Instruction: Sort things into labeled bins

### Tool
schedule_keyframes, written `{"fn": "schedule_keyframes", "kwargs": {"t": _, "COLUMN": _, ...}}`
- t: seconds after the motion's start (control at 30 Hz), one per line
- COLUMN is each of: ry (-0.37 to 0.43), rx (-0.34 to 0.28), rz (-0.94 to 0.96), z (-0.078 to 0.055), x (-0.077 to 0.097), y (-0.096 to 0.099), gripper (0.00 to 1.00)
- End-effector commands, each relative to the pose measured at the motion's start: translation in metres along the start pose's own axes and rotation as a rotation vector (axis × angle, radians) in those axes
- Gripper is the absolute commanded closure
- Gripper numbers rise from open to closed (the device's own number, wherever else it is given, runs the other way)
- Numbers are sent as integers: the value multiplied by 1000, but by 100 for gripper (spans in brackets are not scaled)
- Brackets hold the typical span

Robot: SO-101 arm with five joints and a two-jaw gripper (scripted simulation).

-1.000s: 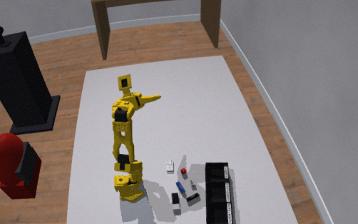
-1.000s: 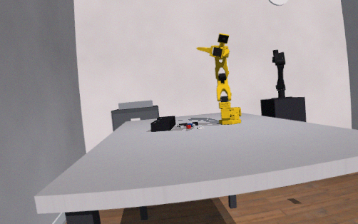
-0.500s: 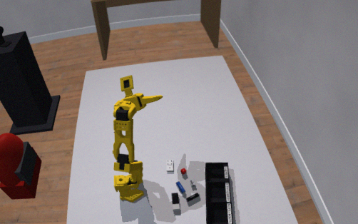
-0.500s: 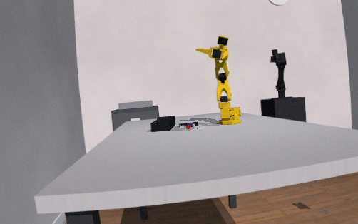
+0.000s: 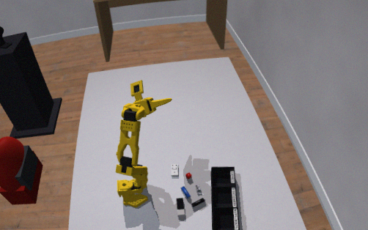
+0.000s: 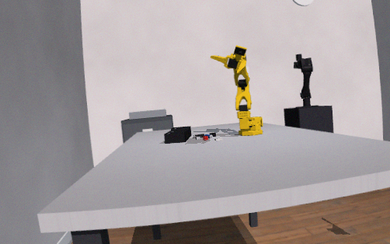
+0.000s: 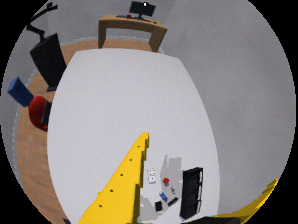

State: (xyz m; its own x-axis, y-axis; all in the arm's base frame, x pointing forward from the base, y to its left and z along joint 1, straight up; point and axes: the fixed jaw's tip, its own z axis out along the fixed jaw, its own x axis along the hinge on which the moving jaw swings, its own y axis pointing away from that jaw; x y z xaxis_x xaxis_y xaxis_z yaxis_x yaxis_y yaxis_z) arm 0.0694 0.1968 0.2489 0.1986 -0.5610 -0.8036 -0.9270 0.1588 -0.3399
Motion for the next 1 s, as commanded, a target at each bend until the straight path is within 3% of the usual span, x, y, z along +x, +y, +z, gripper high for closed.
{"fn": "schedule_keyframes", "kwargs": {"t": 0.0, "ry": 21, "rx": 17, "rz": -20, "z": 3, "x": 5, "y": -6, "gripper": 0}}
{"fn": "schedule_keyframes", "kwargs": {"t": 0.37, "ry": 113, "rx": 37, "rz": -69, "z": 17, "x": 24, "y": -14, "gripper": 0}}
{"fn": "schedule_keyframes", "kwargs": {"t": 0.4, "ry": 139, "rx": 14, "rz": -64, "z": 18, "x": 28, "y": -9, "gripper": 0}}
{"fn": "schedule_keyframes", "kwargs": {"t": 0.93, "ry": 261, "rx": 19, "rz": -138, "z": 32, "x": 57, "y": -20, "gripper": 0}}
{"fn": "schedule_keyframes", "kwargs": {"t": 0.97, "ry": 283, "rx": -3, "rz": -133, "z": 32, "x": 60, "y": -15, "gripper": 0}}
